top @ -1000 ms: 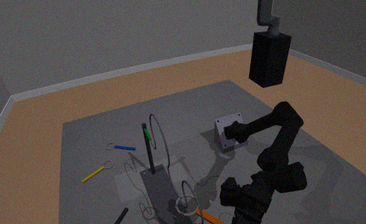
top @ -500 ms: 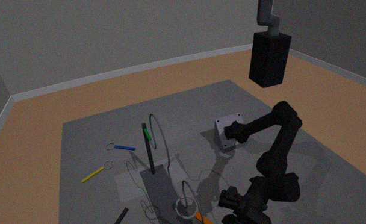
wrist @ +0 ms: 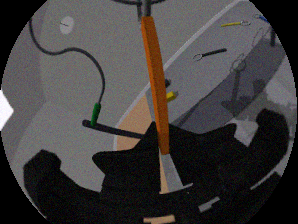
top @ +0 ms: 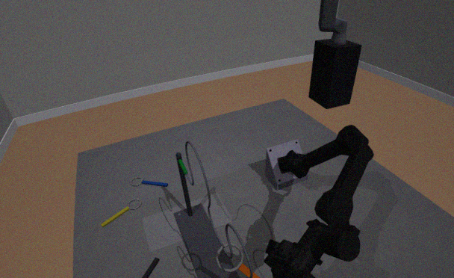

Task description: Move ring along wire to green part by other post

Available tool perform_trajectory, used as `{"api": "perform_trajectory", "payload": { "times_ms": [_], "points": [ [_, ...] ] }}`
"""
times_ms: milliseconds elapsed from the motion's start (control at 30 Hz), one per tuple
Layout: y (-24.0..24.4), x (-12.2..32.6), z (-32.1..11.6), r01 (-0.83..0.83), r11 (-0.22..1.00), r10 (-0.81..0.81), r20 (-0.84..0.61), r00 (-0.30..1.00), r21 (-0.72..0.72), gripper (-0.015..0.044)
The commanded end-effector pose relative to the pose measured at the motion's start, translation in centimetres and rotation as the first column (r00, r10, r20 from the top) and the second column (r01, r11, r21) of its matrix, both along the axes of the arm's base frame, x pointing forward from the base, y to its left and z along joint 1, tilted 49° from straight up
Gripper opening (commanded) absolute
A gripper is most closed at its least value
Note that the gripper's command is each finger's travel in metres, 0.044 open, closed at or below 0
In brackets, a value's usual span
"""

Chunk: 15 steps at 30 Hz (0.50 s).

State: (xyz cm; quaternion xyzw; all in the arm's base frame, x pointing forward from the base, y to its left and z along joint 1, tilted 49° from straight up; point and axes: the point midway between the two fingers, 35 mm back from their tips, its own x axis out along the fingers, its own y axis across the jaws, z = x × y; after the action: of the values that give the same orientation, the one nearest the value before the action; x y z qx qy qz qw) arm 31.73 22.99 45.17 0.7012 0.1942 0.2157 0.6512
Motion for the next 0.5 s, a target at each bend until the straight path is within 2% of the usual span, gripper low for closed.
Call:
{"api": "perform_trajectory", "payload": {
  "times_ms": [0,467],
  "points": [
    [0.1,0.1,-1.7,0.006,0.995,-0.006,0.004,1.000,-0.103,-0.0150],
    [-0.7,0.4,-6.7,0.029,0.905,-0.021,0.024,0.999,-0.424,-0.0150]
  ]
}}
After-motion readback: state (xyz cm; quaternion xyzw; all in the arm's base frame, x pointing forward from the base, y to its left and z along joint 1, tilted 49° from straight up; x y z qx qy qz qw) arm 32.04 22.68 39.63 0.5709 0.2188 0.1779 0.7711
